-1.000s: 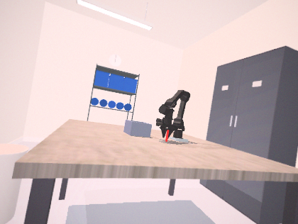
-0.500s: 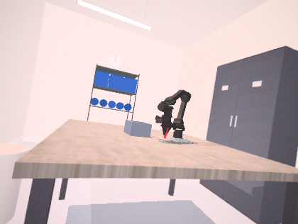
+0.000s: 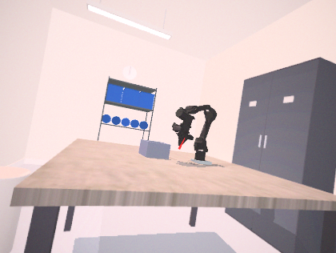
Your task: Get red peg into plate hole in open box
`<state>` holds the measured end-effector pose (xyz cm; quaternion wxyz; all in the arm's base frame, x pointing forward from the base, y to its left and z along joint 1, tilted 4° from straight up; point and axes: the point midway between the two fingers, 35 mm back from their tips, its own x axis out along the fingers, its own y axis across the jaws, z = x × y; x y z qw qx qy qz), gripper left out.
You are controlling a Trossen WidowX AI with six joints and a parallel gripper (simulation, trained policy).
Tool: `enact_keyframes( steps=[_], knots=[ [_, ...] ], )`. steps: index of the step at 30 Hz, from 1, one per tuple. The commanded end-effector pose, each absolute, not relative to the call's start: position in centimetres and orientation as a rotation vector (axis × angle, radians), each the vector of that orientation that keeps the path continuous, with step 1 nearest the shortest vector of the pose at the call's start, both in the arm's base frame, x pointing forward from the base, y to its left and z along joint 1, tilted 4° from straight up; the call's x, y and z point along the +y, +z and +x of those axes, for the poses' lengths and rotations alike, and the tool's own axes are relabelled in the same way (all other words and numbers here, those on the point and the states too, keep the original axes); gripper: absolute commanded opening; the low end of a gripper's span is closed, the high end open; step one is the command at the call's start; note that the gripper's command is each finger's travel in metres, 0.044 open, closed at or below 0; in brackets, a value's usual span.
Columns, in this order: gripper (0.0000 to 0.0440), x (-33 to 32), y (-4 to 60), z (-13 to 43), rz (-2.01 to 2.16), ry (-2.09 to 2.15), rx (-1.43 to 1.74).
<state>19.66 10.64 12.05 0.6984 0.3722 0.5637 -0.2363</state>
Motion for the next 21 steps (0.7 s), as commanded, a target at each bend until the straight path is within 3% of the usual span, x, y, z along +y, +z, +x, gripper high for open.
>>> enact_keyframes(
  steps=[1, 21],
  knots=[
    [0.0, 10.0, 13.6, 20.6, 0.827, -0.514, 1.218],
    [0.0, 4.3, 15.8, 26.5, 0.87, -0.6, 1.067]
  ],
)
